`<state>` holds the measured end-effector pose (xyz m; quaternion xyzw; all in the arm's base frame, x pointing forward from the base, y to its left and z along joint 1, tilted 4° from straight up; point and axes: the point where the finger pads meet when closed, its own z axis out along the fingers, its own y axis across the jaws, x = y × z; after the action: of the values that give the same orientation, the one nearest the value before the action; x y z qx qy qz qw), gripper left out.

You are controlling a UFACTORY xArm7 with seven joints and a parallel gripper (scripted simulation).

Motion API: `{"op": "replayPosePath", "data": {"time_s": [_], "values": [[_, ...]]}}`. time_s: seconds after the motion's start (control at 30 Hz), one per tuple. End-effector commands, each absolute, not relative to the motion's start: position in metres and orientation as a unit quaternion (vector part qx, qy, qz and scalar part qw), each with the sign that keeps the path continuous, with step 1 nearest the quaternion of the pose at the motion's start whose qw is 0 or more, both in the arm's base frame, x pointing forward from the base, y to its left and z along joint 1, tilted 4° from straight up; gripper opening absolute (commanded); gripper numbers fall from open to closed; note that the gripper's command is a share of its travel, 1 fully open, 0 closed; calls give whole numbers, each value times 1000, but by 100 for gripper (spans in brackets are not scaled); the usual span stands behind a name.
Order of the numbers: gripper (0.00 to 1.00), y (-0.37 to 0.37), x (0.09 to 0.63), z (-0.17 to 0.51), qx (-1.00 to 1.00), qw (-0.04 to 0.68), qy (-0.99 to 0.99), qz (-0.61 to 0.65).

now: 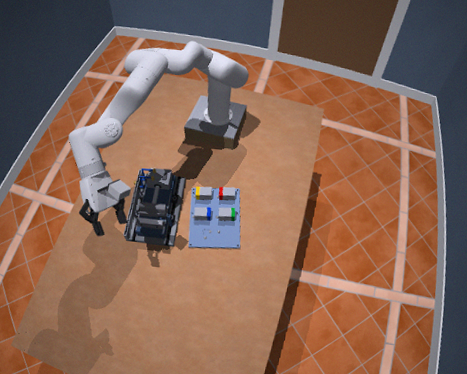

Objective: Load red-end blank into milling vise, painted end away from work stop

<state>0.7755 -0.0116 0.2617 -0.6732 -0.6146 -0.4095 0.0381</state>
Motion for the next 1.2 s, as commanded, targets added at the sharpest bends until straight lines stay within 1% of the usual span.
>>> {"op": "replayPosePath", "data": {"time_s": [0.0, 0.53, 0.57, 1.17], "values": [[100, -12, 776, 265, -672, 36, -615, -411], [100, -12, 776, 265, -672, 36, -615, -411], [40, -12, 776, 265, -672, 36, -615, -411], [40, -12, 776, 265, -672, 36, -615, -411]]}}
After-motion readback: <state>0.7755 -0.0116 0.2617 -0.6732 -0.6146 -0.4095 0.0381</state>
